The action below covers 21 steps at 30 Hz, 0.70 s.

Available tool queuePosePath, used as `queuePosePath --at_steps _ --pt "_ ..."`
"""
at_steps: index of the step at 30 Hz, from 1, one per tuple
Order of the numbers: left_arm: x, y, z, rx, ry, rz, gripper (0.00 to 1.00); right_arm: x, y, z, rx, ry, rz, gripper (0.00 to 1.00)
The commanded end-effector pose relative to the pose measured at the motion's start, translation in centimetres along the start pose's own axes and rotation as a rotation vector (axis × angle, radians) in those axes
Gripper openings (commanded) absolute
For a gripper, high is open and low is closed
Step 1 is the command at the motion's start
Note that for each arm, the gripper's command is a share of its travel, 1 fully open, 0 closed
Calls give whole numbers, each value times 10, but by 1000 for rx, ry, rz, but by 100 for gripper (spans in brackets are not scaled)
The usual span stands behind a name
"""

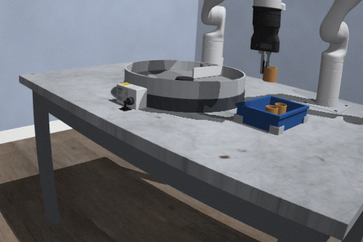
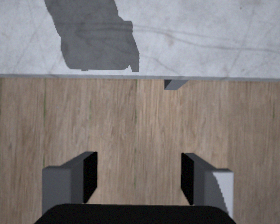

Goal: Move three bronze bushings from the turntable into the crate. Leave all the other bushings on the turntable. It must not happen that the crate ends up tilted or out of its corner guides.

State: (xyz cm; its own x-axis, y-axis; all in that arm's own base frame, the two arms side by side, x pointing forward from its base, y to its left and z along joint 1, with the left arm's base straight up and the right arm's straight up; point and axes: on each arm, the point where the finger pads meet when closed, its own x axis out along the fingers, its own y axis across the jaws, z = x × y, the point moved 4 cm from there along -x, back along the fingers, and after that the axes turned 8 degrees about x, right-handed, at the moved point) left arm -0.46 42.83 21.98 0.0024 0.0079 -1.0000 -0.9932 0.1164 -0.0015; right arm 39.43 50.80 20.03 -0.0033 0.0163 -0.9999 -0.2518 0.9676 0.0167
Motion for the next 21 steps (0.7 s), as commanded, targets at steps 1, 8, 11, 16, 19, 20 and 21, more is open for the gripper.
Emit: queuePosePath --at_steps 1,8,11,16,19,20,21 --pt "-1 3 -4 4 8 2 100 -1 -3 2 -3 -5 -8 0" --pt "-1 3 -4 4 8 2 100 -1 -3 2 -3 -5 -8 0" --pt "-1 3 -4 4 8 2 100 -1 -4 1 -4 -4 -9 0" --pt "-1 3 -4 4 8 2 100 0 -5 0 -4 -3 -10 0" --pt "-1 3 -4 4 8 2 100 0 -6 -1 -4 -3 -10 0" --pt "-1 3 -4 4 8 2 100 0 -6 -1 -4 -3 -10 0" --pt "-1 3 -4 4 8 2 100 0 -6 -1 -4 -3 -10 0"
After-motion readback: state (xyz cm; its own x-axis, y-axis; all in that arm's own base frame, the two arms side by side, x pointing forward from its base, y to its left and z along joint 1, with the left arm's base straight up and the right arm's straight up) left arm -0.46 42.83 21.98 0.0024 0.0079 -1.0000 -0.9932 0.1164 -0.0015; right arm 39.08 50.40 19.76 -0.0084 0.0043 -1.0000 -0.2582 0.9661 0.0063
